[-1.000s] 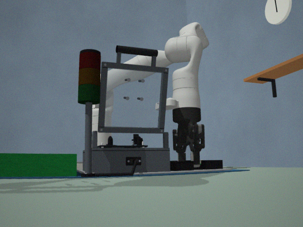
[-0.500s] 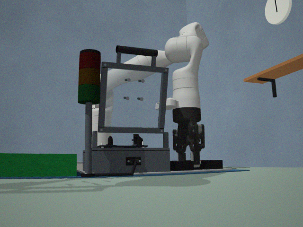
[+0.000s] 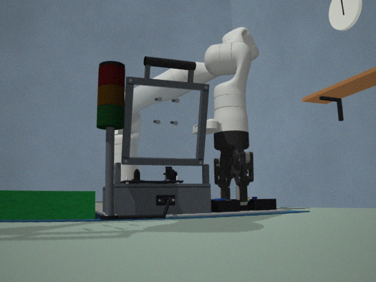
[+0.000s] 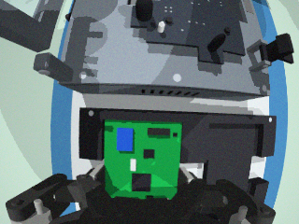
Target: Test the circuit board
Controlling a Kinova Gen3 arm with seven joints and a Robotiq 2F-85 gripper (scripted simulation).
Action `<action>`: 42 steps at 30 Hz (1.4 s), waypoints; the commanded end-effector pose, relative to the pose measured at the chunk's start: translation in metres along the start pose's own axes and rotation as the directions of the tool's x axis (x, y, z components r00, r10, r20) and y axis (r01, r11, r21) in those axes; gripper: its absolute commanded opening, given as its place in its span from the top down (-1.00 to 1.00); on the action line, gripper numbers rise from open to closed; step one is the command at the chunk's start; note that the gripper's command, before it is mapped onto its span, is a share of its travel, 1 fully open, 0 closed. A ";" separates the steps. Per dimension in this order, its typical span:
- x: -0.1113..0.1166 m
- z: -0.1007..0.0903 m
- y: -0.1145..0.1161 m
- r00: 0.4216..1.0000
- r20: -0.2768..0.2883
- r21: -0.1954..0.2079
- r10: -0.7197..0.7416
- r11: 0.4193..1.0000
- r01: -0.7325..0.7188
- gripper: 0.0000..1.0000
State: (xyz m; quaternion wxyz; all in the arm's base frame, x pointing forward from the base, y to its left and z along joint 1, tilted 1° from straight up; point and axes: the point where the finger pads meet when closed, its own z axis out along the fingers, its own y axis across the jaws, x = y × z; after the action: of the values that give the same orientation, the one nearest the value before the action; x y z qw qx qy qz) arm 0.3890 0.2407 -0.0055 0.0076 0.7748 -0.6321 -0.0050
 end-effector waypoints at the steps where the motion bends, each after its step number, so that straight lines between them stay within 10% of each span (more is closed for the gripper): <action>1: -0.001 -0.005 -0.001 1.000 0.003 0.003 -0.001 1.000 0.001 -0.54; 42: -0.001 -0.061 -0.001 1.000 0.003 0.003 -0.001 1.000 0.001 -0.54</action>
State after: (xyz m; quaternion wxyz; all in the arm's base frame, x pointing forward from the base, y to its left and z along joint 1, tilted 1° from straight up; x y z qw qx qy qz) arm 0.3890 0.2379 0.0462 0.0115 0.7736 -0.6335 -0.0045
